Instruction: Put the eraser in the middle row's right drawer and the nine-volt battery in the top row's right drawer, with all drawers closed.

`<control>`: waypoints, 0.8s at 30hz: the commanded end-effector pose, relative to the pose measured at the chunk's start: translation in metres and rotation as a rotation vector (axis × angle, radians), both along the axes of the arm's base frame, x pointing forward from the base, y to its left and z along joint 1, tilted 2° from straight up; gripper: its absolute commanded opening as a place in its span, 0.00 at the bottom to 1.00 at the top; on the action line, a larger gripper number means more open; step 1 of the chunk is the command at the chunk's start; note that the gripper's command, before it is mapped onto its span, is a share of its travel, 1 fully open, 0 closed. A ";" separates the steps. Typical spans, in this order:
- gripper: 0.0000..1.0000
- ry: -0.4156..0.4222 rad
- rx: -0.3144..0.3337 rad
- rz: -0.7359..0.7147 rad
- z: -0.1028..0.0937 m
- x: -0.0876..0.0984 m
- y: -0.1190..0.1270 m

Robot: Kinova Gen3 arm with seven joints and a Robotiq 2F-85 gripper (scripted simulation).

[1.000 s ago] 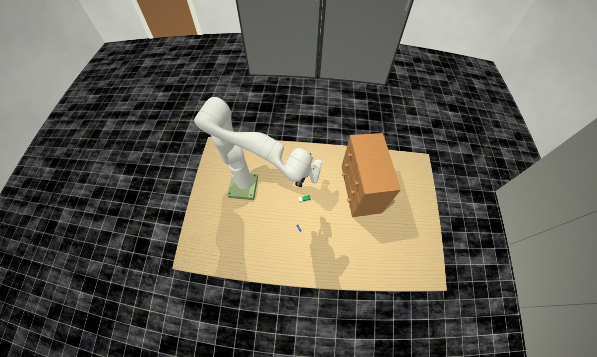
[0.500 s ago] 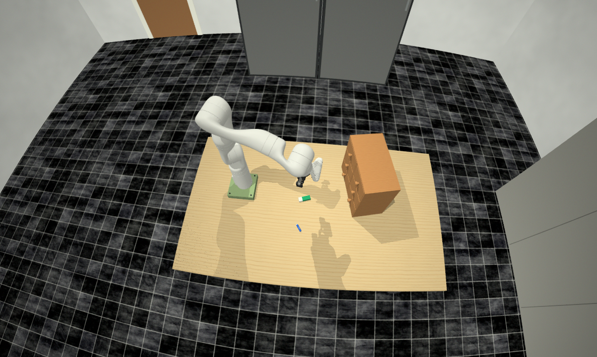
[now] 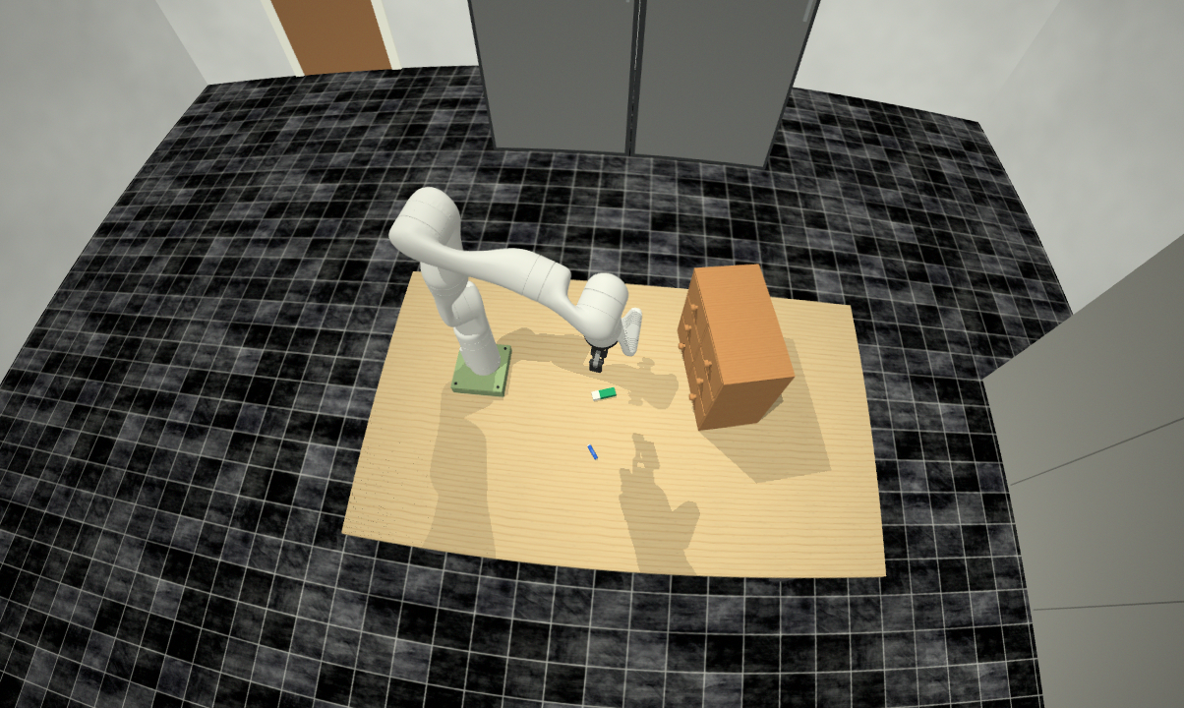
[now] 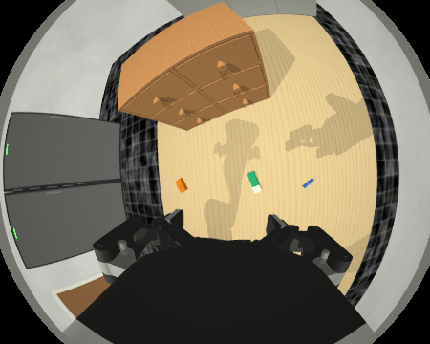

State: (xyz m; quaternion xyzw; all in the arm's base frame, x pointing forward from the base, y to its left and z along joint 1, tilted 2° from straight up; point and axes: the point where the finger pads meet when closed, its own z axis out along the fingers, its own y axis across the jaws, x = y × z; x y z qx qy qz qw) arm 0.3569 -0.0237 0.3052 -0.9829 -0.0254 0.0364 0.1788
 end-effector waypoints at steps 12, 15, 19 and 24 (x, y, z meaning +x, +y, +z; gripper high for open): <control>1.00 -0.014 -0.060 0.037 0.006 0.004 -0.003; 1.00 -0.014 -0.060 0.037 0.006 0.004 -0.003; 1.00 -0.018 -0.084 0.049 0.008 0.006 -0.005; 1.00 -0.023 -0.106 0.060 0.010 0.007 -0.007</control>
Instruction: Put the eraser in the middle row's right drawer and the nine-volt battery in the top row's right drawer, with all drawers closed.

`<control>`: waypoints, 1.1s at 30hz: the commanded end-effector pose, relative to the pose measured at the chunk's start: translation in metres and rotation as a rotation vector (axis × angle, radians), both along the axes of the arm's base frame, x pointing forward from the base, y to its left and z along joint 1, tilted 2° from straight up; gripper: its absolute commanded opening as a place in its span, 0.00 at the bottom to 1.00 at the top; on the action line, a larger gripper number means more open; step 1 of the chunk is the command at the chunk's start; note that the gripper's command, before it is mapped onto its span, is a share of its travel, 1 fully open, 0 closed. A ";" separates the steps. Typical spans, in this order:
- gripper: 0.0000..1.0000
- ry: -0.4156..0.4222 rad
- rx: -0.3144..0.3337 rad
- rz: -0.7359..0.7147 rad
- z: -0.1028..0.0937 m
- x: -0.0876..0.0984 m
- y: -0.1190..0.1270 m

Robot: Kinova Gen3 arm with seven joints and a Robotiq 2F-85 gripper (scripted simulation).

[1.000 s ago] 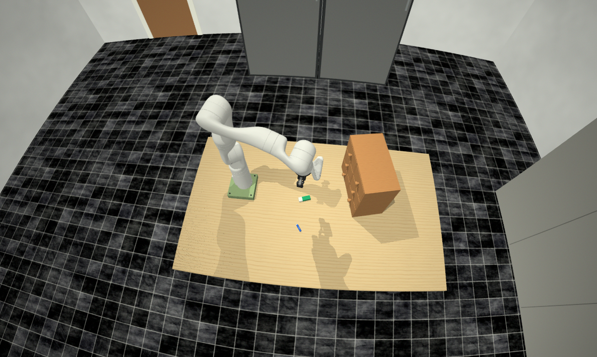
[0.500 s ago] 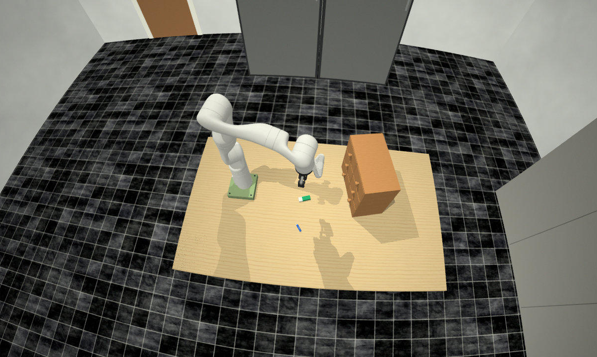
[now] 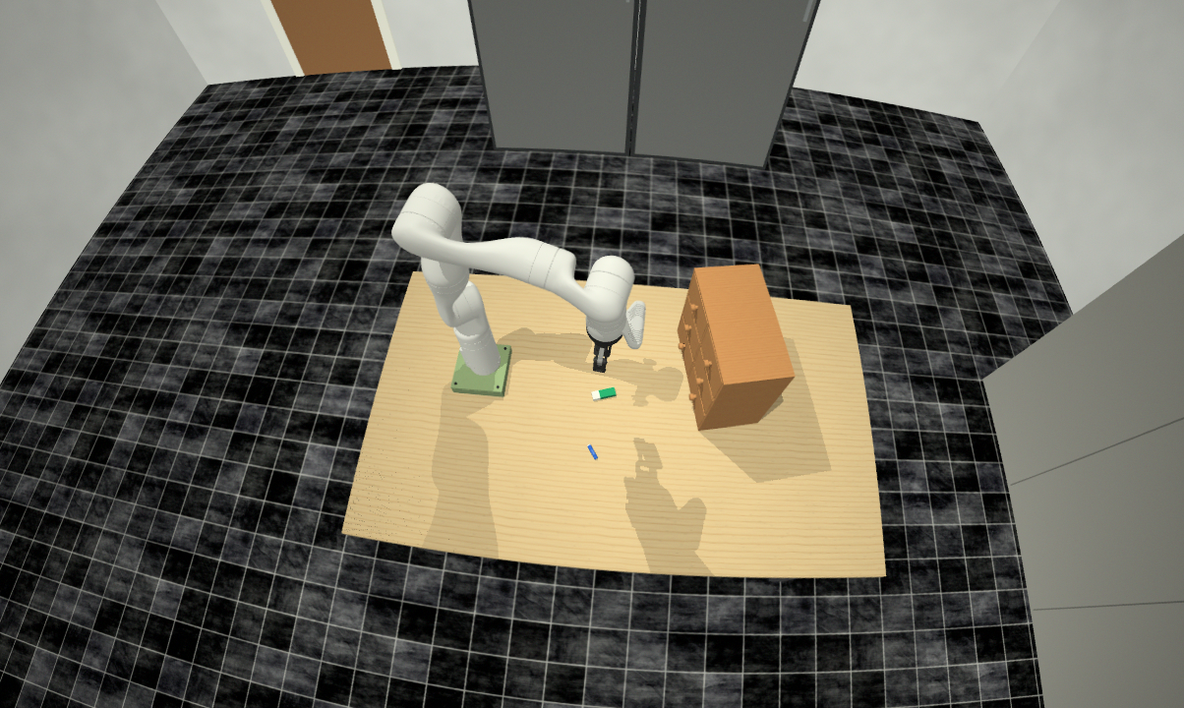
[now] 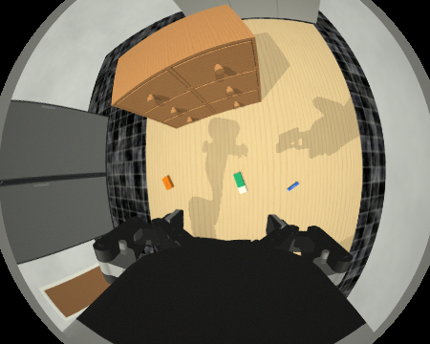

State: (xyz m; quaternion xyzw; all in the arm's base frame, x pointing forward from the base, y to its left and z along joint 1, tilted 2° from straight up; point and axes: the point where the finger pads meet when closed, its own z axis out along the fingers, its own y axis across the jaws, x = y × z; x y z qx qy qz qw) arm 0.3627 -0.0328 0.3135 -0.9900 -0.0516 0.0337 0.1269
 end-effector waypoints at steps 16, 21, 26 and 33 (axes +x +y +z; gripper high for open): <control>1.00 -0.018 -0.064 0.034 0.008 0.006 -0.004; 1.00 -0.023 -0.082 0.042 0.010 0.007 -0.005; 1.00 -0.028 -0.098 0.049 0.012 0.009 -0.007; 1.00 -0.032 -0.114 0.055 0.014 0.010 -0.008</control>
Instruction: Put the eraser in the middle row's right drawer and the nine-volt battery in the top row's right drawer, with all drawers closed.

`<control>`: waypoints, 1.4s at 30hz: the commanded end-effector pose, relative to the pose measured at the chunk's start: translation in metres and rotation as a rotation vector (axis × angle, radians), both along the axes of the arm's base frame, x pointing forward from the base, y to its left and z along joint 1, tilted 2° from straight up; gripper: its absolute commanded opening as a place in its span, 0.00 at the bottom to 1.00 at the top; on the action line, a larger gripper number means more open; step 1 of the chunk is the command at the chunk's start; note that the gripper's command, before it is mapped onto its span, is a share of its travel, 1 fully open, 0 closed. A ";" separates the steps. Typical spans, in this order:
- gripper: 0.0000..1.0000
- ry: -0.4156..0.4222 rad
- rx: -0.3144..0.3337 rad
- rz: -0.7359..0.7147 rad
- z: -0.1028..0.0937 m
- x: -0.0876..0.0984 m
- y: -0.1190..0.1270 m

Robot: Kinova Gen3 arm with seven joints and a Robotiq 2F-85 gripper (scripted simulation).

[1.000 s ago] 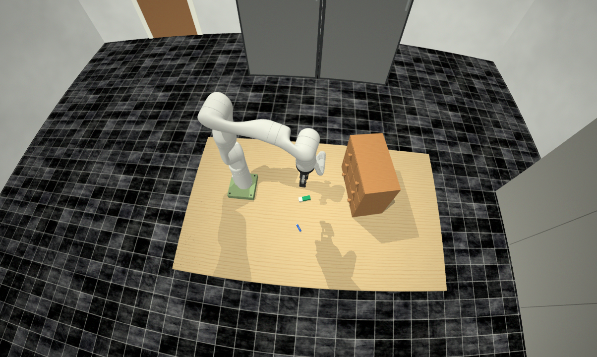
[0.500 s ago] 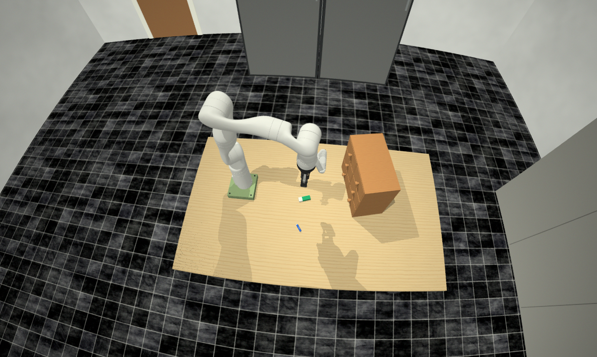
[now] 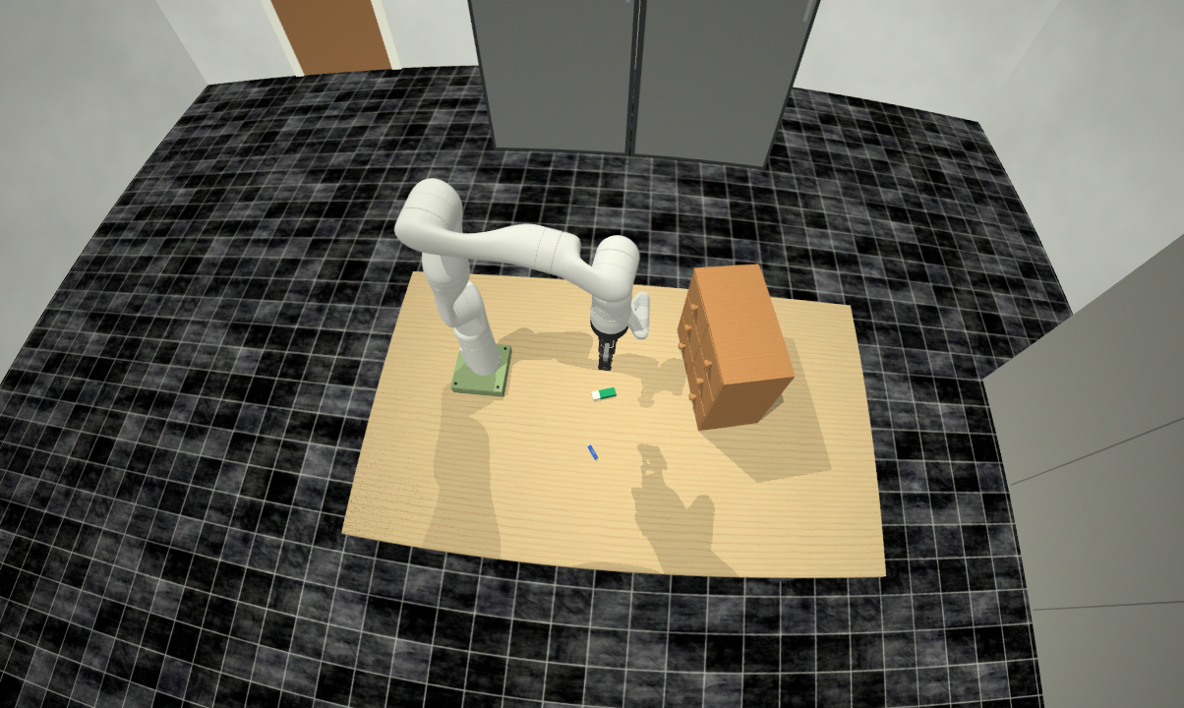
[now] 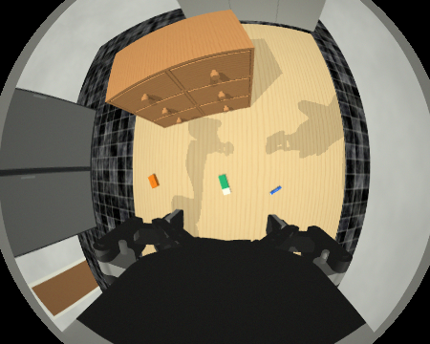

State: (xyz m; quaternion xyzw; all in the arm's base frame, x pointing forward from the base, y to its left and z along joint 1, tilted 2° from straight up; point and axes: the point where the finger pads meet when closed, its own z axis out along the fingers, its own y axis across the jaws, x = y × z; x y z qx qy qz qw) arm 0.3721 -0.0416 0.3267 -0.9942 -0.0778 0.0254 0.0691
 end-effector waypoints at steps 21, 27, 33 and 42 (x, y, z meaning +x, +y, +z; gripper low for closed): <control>1.00 -0.021 -0.060 0.025 0.009 0.006 -0.004; 1.00 -0.024 -0.068 0.028 0.010 0.007 -0.005; 1.00 -0.029 -0.082 0.033 0.013 0.009 -0.006; 1.00 -0.032 -0.092 0.037 0.014 0.010 -0.007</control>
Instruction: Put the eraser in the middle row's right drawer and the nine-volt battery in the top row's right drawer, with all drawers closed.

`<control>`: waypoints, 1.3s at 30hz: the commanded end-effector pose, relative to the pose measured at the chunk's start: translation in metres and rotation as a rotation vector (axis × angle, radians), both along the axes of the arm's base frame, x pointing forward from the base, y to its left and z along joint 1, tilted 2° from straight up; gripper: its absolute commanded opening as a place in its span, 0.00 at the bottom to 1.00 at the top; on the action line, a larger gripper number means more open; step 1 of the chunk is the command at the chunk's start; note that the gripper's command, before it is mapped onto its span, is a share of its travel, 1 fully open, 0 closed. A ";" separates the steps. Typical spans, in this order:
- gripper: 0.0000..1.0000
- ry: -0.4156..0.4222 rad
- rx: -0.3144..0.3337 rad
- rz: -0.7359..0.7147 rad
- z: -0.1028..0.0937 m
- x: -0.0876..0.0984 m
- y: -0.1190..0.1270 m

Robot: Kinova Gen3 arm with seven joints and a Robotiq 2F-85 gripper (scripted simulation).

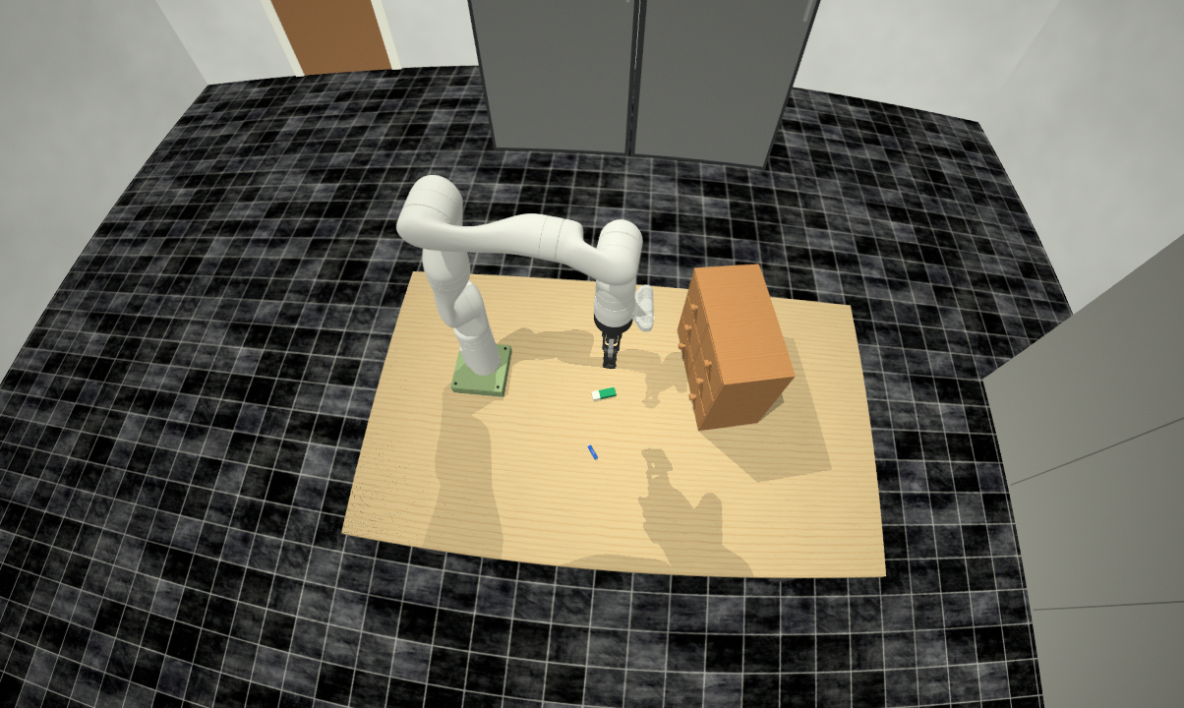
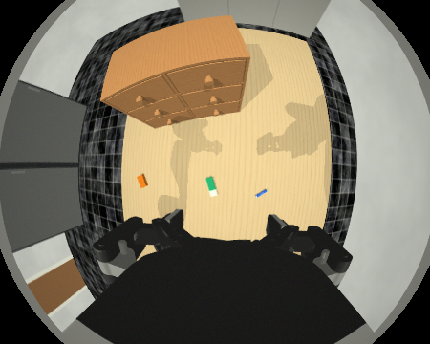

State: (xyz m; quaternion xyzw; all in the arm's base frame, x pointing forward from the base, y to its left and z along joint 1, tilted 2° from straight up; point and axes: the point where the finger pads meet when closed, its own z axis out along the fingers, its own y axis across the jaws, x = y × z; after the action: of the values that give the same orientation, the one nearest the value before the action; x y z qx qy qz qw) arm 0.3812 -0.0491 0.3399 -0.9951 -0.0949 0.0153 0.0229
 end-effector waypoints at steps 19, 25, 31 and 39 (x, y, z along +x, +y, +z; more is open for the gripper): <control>1.00 -0.008 -0.015 0.006 0.003 0.002 -0.001; 1.00 -0.008 -0.015 0.006 0.003 0.002 -0.001; 1.00 -0.008 -0.015 0.006 0.003 0.002 -0.001; 1.00 -0.008 -0.015 0.006 0.003 0.002 -0.001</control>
State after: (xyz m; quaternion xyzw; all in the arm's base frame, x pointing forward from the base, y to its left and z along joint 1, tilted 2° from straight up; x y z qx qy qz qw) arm 0.3830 -0.0497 0.3426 -0.9950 -0.0980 0.0130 0.0154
